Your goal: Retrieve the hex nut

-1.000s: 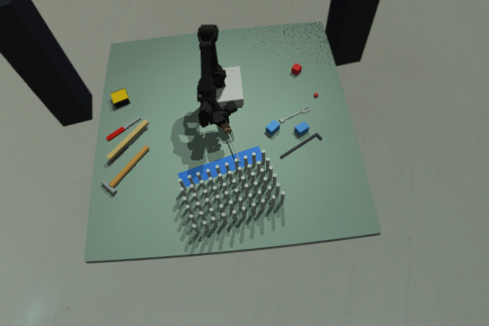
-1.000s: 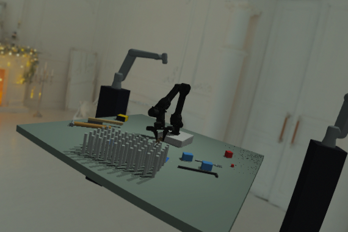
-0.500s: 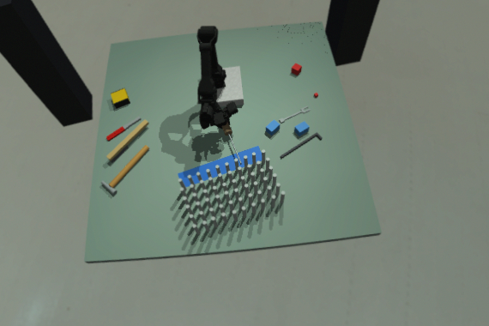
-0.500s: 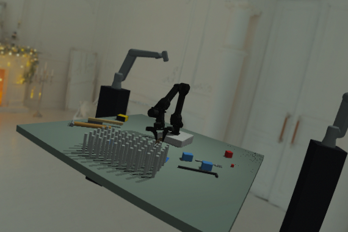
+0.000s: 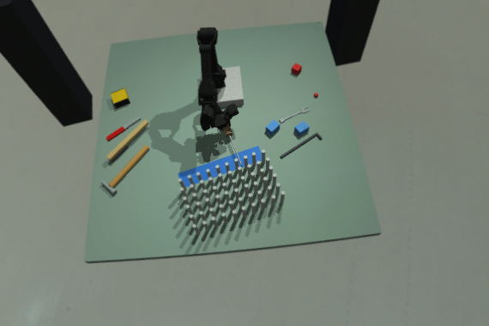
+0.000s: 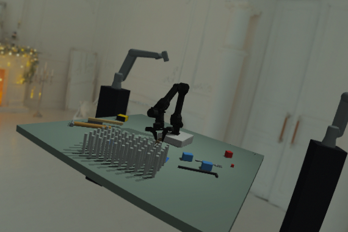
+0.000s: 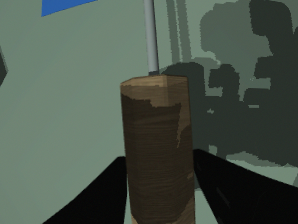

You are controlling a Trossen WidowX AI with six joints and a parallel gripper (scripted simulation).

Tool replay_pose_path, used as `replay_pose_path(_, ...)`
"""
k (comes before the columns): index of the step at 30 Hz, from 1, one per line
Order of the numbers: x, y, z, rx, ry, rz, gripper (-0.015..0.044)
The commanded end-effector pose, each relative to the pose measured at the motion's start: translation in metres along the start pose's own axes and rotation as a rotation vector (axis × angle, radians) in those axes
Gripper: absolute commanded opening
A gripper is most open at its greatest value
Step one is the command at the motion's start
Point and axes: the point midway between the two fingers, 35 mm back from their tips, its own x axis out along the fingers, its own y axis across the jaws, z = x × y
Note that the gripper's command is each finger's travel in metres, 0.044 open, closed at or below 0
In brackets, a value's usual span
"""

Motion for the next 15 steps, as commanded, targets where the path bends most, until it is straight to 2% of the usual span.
replay_pose_path(1,-0.001,-0.0009,0.0068,0.002,-0.011,-0.003,0.0)
replay_pose_path(15,0.0014,-0.0013,0.0164,0.002,-0.012,-0.003,0.0)
